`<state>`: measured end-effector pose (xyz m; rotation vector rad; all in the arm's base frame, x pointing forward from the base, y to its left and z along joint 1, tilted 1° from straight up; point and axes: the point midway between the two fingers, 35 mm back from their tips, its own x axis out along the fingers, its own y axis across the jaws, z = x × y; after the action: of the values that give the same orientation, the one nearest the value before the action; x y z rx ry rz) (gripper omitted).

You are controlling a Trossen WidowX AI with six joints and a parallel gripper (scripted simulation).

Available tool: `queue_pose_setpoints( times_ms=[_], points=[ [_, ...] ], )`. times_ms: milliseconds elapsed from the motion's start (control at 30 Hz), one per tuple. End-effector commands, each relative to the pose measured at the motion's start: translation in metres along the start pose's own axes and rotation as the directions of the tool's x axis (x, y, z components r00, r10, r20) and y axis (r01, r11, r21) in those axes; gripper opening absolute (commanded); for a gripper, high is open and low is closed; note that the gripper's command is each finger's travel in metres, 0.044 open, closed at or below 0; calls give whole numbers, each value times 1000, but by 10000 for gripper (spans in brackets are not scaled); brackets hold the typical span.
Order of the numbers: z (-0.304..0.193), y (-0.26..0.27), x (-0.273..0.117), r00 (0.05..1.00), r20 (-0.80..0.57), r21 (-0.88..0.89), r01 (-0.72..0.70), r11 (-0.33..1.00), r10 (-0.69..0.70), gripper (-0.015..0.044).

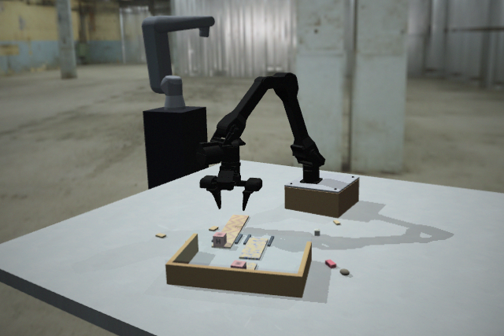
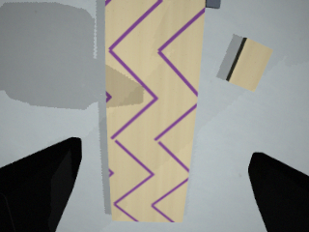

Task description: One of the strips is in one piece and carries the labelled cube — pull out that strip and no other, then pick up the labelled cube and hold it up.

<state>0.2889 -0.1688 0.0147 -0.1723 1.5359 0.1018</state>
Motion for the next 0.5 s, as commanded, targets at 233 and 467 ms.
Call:
queue_pose_setpoints(
  times_ms=[233, 467],
  points=[
    [44, 1, -6, 1000, -6, 3, -4, 1000, 4, 440],
    [73, 2, -10, 1000, -4, 3, -4, 1000, 4, 440]
  ],
)
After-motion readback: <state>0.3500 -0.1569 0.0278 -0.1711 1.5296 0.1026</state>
